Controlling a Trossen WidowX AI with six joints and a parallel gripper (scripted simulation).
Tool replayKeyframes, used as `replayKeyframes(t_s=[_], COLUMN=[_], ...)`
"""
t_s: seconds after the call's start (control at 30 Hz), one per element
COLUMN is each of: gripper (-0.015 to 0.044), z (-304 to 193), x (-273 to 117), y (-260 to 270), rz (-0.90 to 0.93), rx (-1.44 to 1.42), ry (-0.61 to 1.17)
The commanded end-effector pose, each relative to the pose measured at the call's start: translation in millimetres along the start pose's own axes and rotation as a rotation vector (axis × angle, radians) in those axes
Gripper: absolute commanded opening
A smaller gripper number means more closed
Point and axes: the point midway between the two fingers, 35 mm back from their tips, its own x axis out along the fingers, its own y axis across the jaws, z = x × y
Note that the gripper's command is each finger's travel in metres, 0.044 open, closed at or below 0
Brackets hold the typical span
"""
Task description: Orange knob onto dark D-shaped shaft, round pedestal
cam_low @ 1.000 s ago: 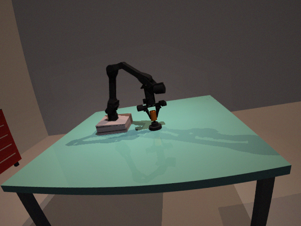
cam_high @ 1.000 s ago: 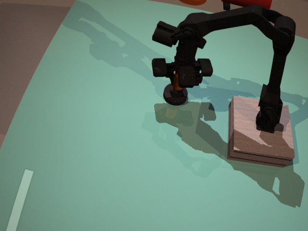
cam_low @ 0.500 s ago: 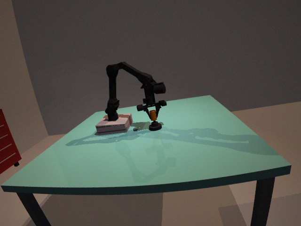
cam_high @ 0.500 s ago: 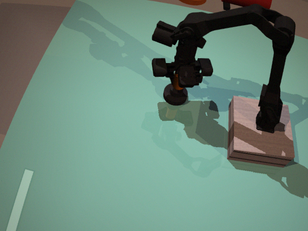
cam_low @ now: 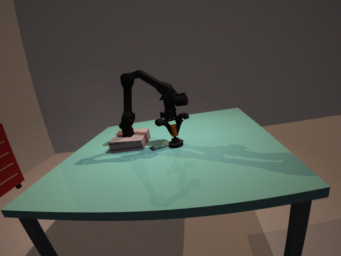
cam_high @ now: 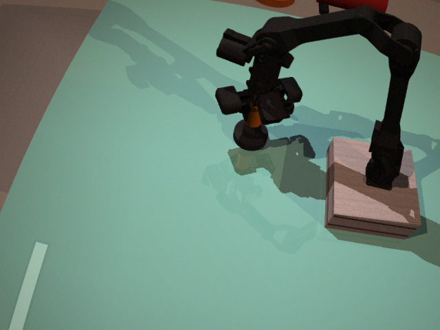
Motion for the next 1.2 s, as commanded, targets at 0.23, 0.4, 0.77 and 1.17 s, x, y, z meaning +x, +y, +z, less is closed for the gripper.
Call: replayKeyframes(t_s=[0.23,0.4,0.77,1.17], gripper=[0.0000,0.0000,0.0000,0.0000], z=[2.6,2.3,0.7,1.0], x=[1.1,2.6,3.5,-2.2], y=[2.9,2.6,0.9,1.1], rz=[0.001,0.001,0.001,0.001], rx=[-0.009,-0.009,-0.009,-0.062], ry=[-0.002,-0.002,-0.002,-0.002])
